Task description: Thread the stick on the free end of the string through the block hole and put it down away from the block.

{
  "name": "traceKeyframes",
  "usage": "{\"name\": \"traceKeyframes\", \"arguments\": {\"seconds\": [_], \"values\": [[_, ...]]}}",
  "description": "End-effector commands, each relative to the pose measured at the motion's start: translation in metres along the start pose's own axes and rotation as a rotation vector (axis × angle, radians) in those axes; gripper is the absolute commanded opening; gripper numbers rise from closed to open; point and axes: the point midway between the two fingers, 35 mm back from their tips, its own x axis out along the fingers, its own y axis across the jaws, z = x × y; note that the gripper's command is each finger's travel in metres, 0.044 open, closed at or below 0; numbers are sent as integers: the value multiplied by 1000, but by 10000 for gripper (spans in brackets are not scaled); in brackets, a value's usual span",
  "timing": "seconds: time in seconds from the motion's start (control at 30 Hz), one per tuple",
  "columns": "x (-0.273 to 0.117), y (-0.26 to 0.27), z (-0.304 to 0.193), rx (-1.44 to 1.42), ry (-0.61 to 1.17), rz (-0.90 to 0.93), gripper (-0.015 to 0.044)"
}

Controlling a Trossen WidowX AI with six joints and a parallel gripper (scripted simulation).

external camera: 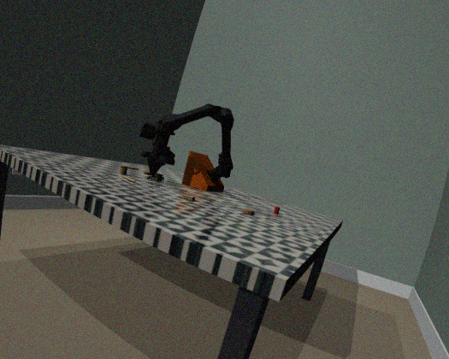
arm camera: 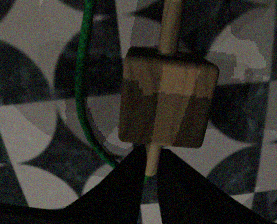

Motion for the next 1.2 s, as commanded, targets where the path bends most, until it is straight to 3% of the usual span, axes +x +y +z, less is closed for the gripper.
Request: {"name": "traceKeyframes", "arguments": {"seconds": [0.0, 0.03, 0.2, 0.33, 0.5, 0.7, 1.17], "values": [[1, 1, 4, -6, -5, 4, 0], [1, 0, 4, -5, -5, 4, 0], [0, 0, 1, 0, -1, 0, 123], [-10, 0, 0, 0, 0, 1, 123], [-78, 0, -2, 1, -1, 3, 123], [-77, 2, -4, -9, 23, 6, 123], [-78, 1, 20, -1279, -7, 6, 123]]}}
